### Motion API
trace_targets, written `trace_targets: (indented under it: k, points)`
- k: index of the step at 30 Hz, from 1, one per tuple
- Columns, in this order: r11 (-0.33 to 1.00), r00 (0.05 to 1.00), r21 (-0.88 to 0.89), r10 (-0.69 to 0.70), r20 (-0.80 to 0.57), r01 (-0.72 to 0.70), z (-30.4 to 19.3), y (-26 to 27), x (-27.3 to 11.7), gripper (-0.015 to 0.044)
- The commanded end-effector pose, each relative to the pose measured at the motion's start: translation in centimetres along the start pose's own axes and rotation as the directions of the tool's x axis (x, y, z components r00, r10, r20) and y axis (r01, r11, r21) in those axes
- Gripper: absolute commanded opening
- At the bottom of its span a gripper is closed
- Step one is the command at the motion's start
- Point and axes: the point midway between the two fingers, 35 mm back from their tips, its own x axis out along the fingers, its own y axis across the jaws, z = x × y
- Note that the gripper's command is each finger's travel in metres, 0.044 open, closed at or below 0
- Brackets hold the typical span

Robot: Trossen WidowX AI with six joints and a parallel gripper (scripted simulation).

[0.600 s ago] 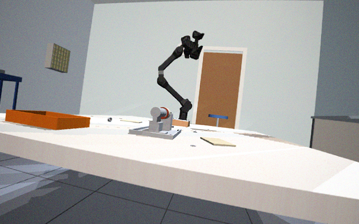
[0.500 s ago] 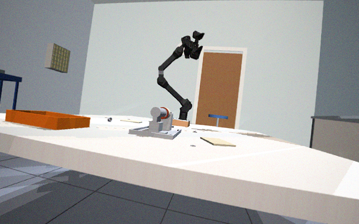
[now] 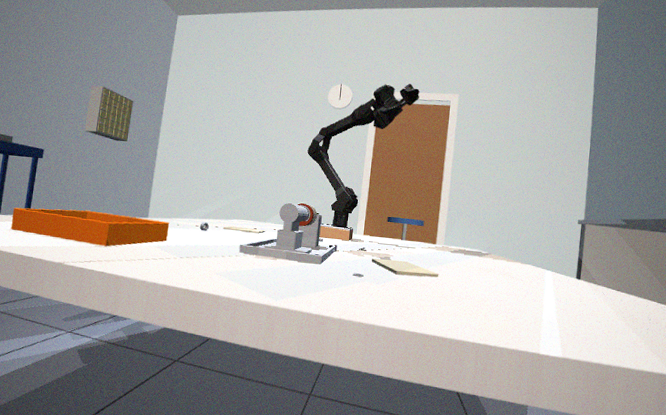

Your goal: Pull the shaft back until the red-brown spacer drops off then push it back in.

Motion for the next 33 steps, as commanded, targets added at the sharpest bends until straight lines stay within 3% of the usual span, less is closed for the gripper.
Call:
trace_targets:
  k: [1, 9, 15, 20, 26, 33]
  points:
    - [0.982, 0.996, -0.166, -0.091, -0.002, 0.089, -1.9, -2.9, 3.8, 0.044]
    - [0.839, 0.945, -0.455, -0.327, 0.017, 0.299, -2.8, -13.2, 10.5, 0.044]
    - [0.713, 0.87, -0.589, -0.493, -0.034, 0.381, -3.0, -23.5, 12.9, 0.044]
    - [0.637, 0.789, -0.652, -0.607, -0.096, 0.411, -3.0, -32.7, 12.1, 0.044]
    - [0.607, 0.696, -0.675, -0.693, -0.19, 0.42, -3.6, -42.5, 8.5, 0.044]
    - [0.609, 0.678, -0.673, -0.703, -0.213, 0.421, -3.9, -44.5, 7.4, 0.044]
